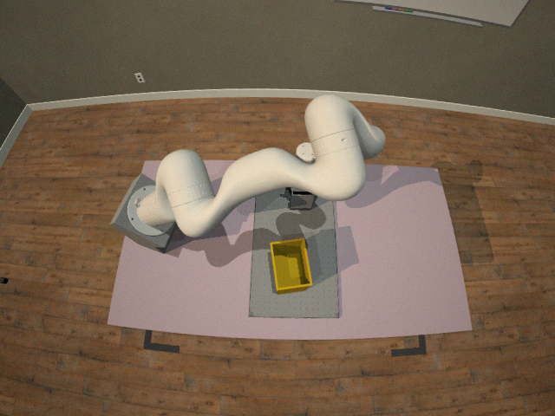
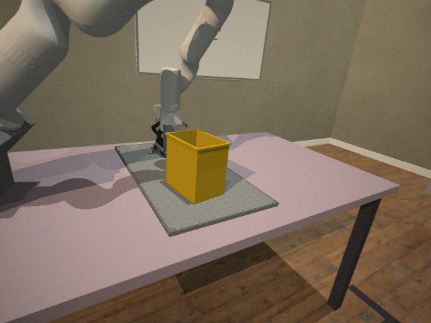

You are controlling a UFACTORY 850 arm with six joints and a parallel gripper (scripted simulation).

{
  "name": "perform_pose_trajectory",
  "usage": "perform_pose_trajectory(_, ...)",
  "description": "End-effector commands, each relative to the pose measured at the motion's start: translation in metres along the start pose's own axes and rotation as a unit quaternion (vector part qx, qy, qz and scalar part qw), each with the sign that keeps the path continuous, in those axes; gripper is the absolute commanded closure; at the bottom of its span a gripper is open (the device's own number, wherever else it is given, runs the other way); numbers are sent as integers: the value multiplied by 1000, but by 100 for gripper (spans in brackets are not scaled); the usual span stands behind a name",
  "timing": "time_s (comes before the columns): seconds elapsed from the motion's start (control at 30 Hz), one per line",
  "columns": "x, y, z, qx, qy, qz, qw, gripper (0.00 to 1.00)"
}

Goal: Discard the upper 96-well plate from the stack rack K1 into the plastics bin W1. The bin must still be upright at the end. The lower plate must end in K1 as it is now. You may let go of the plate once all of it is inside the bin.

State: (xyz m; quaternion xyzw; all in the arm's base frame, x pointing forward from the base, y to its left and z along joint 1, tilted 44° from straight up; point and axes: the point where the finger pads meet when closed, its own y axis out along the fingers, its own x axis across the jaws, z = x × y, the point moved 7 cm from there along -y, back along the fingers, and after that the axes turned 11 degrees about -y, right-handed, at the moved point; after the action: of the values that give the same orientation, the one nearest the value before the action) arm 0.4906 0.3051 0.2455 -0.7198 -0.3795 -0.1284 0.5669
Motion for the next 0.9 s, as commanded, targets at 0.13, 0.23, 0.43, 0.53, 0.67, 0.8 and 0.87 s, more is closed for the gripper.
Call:
perform_pose_trajectory(0.13,1,0,0,0,0,-1,1000,0)
perform_pose_trajectory(0.23,1,0,0,0,0,-1,1000,0)
perform_pose_trajectory(0.43,1,-1,0,0,0,-1,1000,100)
perform_pose_trajectory(0.53,1,-1,0,0,0,-1,1000,100)
perform_pose_trajectory(0.67,0,-1,0,0,0,-1,1000,100)
perform_pose_trajectory(0.8,1,-1,0,0,0,-1,1000,100)
perform_pose_trajectory(0.87,1,-1,0,0,0,-1,1000,100)
